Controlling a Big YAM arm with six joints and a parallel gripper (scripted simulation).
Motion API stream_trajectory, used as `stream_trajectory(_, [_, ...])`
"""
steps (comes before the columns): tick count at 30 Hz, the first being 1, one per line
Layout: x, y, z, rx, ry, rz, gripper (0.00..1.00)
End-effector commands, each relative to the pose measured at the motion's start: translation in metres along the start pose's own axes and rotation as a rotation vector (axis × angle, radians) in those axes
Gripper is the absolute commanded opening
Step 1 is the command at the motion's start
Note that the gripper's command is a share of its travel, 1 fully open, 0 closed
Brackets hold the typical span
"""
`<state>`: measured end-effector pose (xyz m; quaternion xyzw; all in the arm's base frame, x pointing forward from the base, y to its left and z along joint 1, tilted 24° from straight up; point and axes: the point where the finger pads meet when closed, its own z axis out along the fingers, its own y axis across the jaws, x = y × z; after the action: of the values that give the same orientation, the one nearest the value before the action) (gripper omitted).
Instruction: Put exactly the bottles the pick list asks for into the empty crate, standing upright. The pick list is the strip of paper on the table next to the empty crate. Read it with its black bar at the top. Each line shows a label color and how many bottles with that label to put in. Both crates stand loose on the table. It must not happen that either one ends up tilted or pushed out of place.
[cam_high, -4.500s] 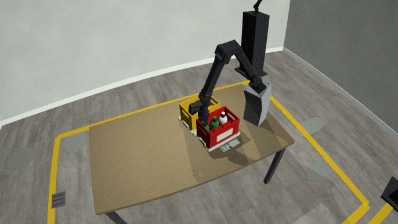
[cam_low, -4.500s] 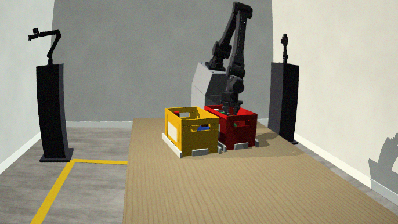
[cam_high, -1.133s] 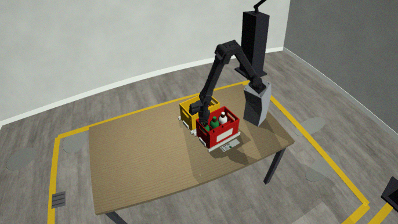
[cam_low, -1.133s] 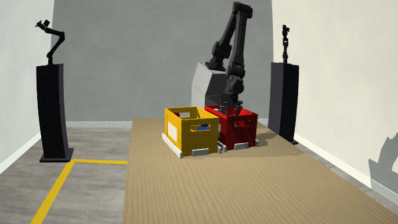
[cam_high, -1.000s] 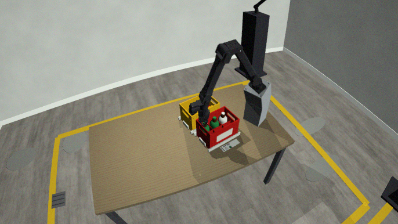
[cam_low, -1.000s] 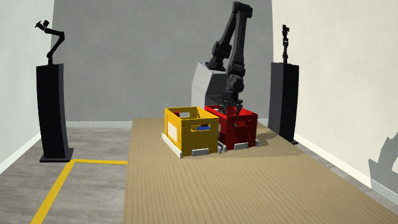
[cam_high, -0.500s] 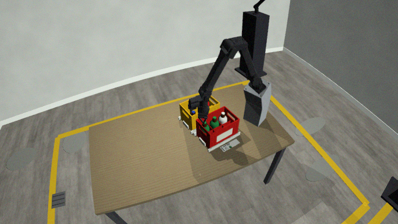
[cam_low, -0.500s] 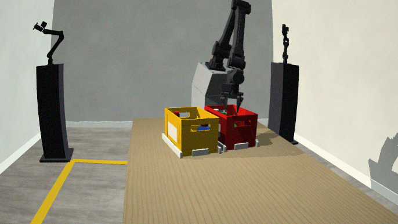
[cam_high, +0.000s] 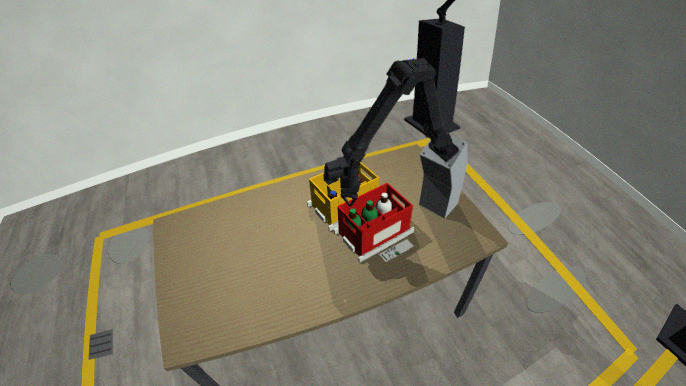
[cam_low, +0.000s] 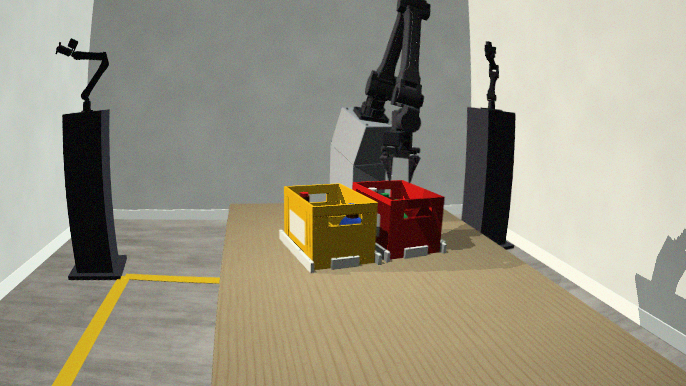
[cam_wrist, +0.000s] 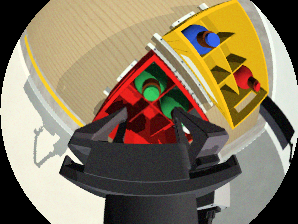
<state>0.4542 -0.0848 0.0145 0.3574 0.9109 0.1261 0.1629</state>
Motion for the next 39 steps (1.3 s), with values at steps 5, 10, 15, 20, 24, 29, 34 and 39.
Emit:
stream_trajectory(5, [-0.0053,-0.0053,-0.0177,-0.005,-0.017,0.012,0.61])
stream_trajectory(10, [-0.0038,-0.0067,-0.0156,-0.003,-0.013,0.012,0.61])
stream_trajectory(15, [-0.0055,-0.0054,-0.0176,-0.007,-0.021,0.01,0.61])
stream_trajectory(20, [-0.0053,-0.0056,-0.0175,-0.009,-0.024,0.01,0.61])
stream_trajectory(24, [-0.0055,-0.0056,-0.0175,-0.01,-0.025,0.009,0.61])
stream_trajectory(29, [-0.0089,-0.0034,-0.0189,-0.013,-0.031,0.008,0.61])
stream_trajectory(34, [-0.0076,-0.0043,-0.0186,-0.012,-0.029,0.008,0.61])
stream_trajectory(39, [-0.0063,-0.0052,-0.0183,-0.011,-0.027,0.009,0.61])
